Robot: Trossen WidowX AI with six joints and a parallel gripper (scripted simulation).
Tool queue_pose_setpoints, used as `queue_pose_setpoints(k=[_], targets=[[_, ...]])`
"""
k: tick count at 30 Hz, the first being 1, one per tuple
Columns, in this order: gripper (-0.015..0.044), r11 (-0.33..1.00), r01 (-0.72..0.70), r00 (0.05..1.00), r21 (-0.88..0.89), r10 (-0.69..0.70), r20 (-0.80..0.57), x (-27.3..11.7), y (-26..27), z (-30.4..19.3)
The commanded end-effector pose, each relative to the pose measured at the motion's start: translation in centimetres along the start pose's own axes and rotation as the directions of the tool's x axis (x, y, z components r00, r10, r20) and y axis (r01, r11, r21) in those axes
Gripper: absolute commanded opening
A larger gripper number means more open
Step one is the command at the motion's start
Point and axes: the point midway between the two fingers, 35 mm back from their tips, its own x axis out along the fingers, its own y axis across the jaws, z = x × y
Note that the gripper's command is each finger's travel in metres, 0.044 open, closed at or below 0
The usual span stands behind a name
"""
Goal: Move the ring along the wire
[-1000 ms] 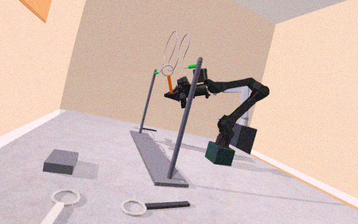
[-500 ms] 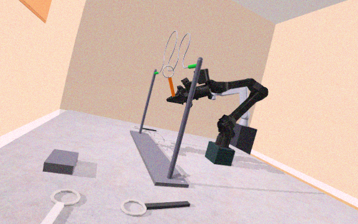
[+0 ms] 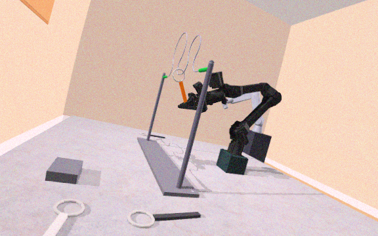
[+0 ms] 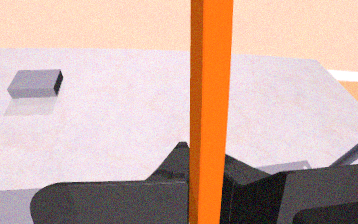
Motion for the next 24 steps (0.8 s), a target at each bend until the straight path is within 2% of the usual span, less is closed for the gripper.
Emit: queue_pose_setpoints(k=[1,24], targets=[[-0.015,1.0,-0.005,1.0,0.02,0.005,0.007,-0.2,0.5,0.4],[-0.015,0.99,-0.065,0.998,0.123,0.066,0.001,-0.8,4.1,0.5]])
